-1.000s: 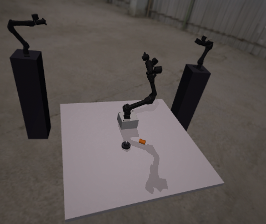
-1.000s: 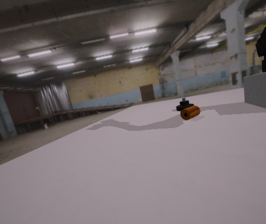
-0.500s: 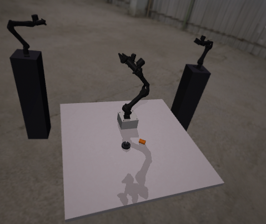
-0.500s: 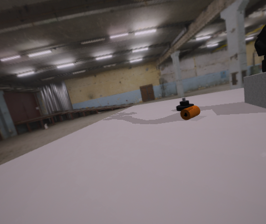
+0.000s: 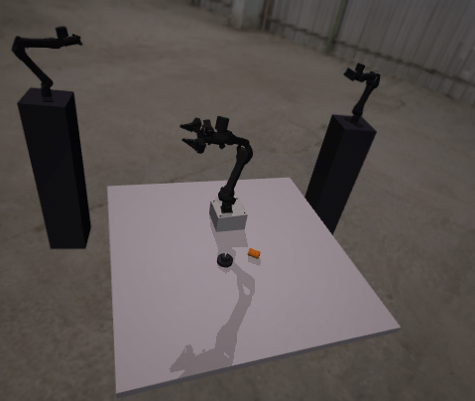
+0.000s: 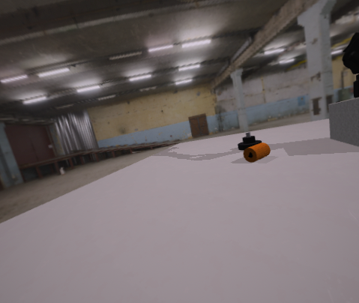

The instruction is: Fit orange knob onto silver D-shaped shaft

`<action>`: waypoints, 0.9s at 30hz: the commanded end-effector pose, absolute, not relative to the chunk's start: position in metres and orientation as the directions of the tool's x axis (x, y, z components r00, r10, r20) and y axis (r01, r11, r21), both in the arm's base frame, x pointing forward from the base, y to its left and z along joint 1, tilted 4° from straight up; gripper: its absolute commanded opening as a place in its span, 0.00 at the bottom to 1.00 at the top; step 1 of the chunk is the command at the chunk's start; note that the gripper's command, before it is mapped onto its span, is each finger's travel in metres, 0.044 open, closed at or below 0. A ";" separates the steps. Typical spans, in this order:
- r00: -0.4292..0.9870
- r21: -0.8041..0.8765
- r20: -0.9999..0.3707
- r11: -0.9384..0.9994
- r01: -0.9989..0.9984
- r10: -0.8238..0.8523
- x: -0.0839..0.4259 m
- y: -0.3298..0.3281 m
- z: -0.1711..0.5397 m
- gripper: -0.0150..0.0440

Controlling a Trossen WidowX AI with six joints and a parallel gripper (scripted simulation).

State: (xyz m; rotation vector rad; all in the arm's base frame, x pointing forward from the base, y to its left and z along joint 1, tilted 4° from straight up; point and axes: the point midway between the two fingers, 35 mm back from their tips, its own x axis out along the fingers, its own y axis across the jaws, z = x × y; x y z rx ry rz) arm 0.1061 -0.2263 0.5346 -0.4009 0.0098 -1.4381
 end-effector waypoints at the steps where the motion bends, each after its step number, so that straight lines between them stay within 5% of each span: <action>1: 0.337 -0.374 0.105 0.277 0.885 -0.936 0.171 -0.234 0.493 1.00; 15: 0.690 -0.581 -0.392 0.745 0.327 -0.608 0.347 -0.161 0.322 1.00; 27: 0.585 -0.444 -0.788 0.836 -0.321 -0.193 0.385 -0.012 0.161 1.00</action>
